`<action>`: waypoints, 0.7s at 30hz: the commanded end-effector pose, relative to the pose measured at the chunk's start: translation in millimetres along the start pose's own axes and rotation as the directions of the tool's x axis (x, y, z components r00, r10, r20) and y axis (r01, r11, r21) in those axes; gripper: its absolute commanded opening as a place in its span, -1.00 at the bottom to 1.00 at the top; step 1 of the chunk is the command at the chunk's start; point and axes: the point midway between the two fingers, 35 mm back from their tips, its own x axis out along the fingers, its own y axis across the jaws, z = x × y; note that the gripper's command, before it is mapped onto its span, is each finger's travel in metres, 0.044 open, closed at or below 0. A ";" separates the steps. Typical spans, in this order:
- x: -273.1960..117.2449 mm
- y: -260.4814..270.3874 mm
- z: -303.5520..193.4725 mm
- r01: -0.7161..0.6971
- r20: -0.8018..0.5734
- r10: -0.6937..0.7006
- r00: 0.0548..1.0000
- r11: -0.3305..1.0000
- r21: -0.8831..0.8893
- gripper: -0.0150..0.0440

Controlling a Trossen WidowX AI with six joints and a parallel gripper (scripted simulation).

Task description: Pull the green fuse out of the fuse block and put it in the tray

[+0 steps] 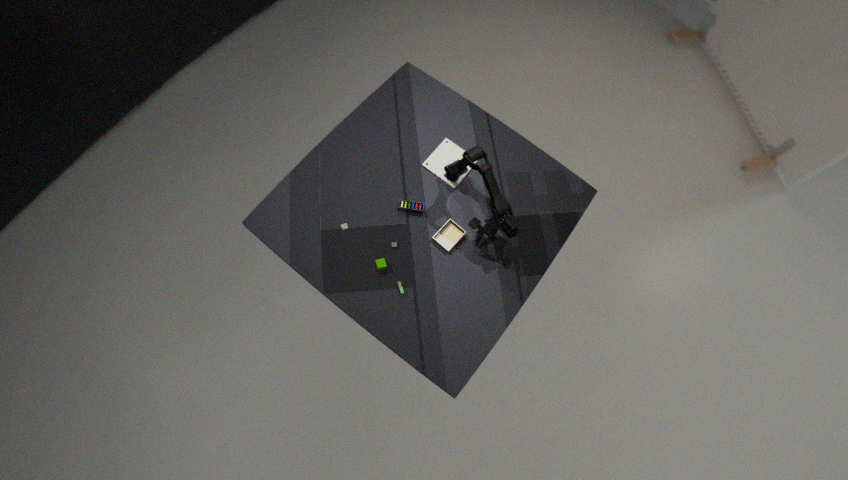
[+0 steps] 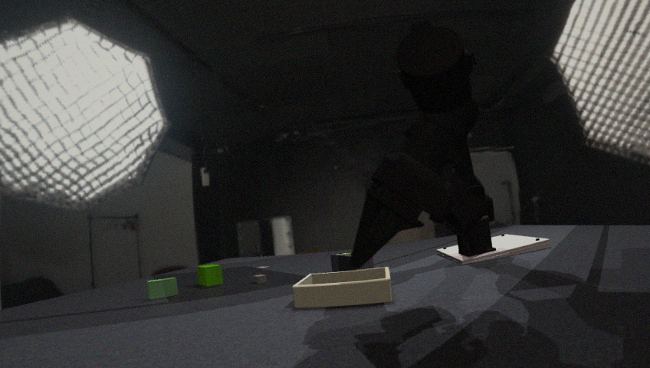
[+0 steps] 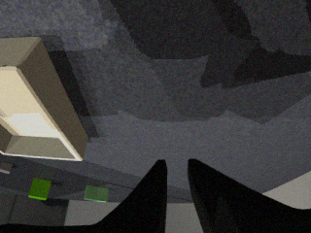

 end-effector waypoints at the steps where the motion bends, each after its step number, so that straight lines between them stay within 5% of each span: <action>1: 25.1 43.7 -24.8 -0.104 0.081 0.087 0.993 0.966 0.235 -0.28; 6: 51.8 114.4 -51.3 -0.277 0.225 0.176 0.958 0.772 0.573 -0.28; 12: 64.2 199.6 -65.7 -0.445 0.395 0.208 0.895 0.335 0.831 -0.28; 21: 50.7 311.4 -60.9 -0.477 0.583 0.119 0.804 -0.457 0.751 -0.28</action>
